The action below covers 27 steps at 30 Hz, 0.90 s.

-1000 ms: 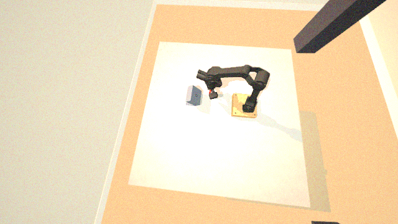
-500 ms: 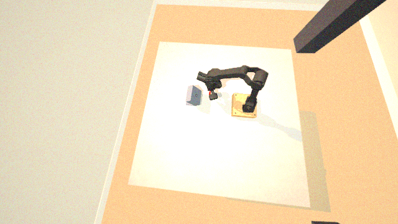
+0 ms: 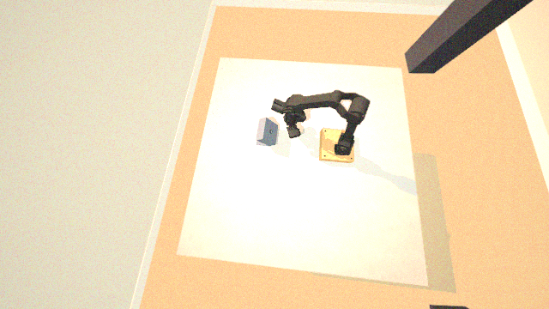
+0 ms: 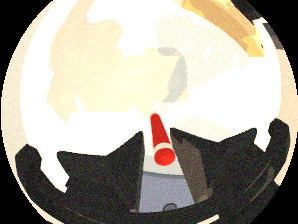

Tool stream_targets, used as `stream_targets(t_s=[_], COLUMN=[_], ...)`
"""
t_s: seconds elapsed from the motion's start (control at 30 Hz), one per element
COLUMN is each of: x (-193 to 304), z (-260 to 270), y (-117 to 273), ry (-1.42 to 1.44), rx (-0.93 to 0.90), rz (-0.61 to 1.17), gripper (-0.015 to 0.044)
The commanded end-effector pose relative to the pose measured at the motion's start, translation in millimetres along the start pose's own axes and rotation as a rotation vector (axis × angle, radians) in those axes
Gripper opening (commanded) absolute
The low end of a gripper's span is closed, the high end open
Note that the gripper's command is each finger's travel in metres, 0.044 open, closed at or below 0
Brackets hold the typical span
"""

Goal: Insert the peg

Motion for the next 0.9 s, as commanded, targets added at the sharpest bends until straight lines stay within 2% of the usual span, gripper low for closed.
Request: stream_targets(t_s=[0.0,0.27,0.87], x=[0,0,1], z=[0,0,2], y=[0,1,70], ry=[0.0,0.0,-0.002], rx=[-0.001,-0.001,0.006], rz=[0.001,0.001,-0.004], gripper=[0.0066,0.0,0.0])
Point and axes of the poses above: the point midway between the two fingers, 35 mm back from their tips, its own y axis back along the fingers, its own z axis across the jaws, x = y × z, the point moved 1 cm from there along y, back along the fingers, and after that the axes turned 5 degrees about -y, right-handed, at the moved point
